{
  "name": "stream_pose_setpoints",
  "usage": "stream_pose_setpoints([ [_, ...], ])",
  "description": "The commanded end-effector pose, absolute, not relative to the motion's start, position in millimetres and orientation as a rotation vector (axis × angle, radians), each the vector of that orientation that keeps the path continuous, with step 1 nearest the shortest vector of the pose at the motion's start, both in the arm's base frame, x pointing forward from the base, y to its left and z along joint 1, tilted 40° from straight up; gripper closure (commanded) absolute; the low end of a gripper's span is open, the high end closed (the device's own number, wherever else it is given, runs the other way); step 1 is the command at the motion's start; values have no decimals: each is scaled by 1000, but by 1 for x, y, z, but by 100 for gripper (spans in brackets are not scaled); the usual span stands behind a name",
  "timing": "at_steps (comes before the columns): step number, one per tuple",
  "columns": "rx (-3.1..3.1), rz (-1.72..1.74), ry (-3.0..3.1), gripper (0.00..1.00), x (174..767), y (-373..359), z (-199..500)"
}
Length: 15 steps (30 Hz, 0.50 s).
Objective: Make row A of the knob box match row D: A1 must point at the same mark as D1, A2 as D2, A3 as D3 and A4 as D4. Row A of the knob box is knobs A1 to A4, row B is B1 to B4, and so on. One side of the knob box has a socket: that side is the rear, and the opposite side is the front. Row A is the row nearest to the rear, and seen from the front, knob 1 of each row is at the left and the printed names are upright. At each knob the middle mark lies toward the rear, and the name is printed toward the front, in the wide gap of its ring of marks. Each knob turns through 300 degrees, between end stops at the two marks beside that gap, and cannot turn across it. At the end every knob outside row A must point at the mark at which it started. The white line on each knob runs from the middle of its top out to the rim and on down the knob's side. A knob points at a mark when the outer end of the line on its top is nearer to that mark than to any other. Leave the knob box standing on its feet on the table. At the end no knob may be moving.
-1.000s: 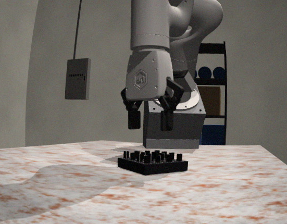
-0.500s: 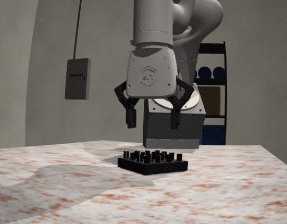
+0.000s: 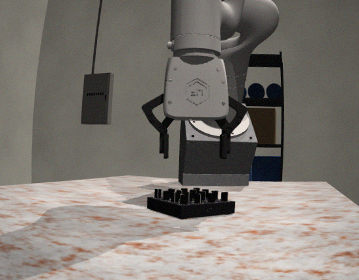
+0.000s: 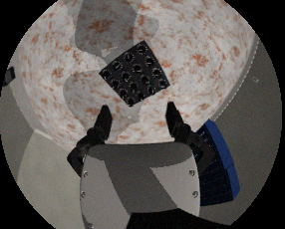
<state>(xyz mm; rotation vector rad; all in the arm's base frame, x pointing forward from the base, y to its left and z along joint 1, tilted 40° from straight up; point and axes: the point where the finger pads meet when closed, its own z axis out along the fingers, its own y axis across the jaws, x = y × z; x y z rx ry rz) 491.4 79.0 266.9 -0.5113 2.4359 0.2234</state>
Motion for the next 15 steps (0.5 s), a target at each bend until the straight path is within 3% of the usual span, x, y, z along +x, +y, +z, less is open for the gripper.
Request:
stream_pose_setpoints([
  [1, -683, 144, 2362, 0, 494, 82, 272],
  [15, -1070, -15, 2203, 0, 499, 88, 283],
])
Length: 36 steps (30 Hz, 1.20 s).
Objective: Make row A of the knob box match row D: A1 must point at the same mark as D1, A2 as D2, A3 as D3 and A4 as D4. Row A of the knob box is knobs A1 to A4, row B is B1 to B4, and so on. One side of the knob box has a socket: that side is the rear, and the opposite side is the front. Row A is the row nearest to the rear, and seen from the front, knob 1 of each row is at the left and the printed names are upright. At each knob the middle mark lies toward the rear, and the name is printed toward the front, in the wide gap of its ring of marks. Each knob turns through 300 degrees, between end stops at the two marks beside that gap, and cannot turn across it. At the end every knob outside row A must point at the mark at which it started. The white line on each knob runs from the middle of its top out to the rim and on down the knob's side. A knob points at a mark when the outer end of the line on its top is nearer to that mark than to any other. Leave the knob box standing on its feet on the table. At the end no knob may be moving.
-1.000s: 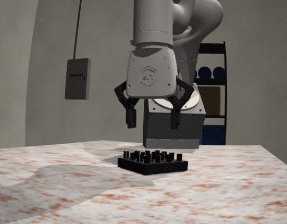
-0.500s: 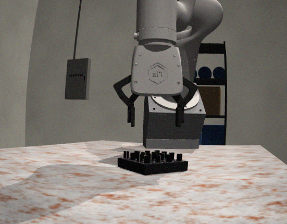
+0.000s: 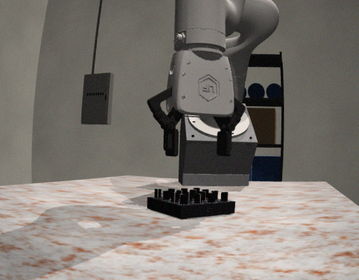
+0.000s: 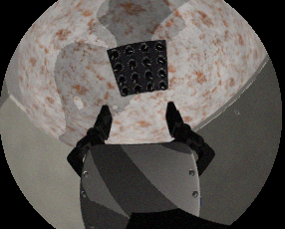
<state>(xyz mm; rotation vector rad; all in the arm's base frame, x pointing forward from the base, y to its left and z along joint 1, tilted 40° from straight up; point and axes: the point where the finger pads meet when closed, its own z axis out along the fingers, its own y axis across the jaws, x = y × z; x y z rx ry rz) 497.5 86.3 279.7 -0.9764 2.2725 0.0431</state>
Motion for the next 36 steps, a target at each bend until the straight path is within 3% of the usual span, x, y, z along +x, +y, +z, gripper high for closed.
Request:
stream_pose_setpoints([
  [1, -1080, -19, 2198, 0, 499, 88, 283],
  [8, -1094, -25, 2191, 0, 499, 88, 284],
  [9, -1094, -25, 2191, 81, 499, 88, 284],
  [36, -1094, -25, 2191, 81, 499, 88, 284],
])
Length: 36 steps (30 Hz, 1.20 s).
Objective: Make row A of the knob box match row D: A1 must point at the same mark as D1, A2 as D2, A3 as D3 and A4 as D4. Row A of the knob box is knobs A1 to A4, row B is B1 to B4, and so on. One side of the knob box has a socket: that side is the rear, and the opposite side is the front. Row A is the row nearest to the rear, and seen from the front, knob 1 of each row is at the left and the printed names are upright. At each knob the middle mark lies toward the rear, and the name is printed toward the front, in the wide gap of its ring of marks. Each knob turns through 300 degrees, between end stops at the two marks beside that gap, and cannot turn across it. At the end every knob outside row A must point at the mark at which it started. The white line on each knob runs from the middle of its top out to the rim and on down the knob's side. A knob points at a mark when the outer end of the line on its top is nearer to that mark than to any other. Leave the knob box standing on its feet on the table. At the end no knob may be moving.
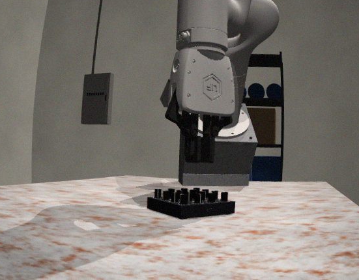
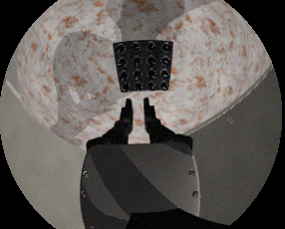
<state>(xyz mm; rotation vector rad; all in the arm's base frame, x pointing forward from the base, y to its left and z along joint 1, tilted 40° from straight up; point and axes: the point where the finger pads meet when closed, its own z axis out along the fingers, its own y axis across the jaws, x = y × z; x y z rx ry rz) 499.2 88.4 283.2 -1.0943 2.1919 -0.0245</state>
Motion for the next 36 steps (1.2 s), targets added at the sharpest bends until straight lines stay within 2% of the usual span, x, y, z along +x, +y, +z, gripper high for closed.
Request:
stream_pose_setpoints([
  [1, -1094, -25, 2191, 81, 499, 88, 284],
  [36, -1094, -25, 2190, 81, 509, 93, 270],
])
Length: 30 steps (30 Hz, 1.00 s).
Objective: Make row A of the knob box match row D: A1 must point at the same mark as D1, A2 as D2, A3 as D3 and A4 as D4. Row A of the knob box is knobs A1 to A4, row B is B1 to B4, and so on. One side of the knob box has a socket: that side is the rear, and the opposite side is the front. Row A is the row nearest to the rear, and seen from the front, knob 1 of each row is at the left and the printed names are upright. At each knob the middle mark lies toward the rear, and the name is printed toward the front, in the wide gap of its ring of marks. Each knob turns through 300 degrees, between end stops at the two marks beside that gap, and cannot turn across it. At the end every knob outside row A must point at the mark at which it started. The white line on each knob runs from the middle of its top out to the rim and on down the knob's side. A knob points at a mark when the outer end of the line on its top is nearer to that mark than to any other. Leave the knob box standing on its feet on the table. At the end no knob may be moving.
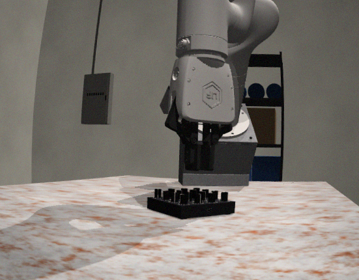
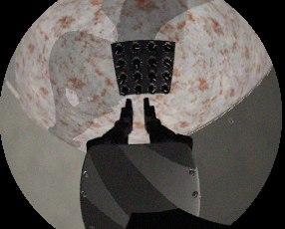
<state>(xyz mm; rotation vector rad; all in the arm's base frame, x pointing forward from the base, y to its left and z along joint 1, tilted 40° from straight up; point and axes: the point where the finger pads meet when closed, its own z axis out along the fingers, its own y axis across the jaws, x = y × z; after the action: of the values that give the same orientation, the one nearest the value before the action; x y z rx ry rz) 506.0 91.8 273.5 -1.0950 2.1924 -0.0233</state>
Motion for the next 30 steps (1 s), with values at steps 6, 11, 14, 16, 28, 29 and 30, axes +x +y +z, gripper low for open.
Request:
stream_pose_setpoints([
  [6, -1093, -26, 2190, 81, 512, 95, 266],
  [11, -1094, -25, 2190, 81, 516, 97, 260],
  [14, -1094, -25, 2190, 81, 518, 98, 257],
  [16, -1094, -25, 2190, 81, 520, 98, 255],
  [28, -1094, -25, 2190, 81, 524, 101, 249],
  [29, -1094, -25, 2190, 81, 524, 101, 249],
  [30, -1094, -25, 2190, 81, 525, 101, 248],
])
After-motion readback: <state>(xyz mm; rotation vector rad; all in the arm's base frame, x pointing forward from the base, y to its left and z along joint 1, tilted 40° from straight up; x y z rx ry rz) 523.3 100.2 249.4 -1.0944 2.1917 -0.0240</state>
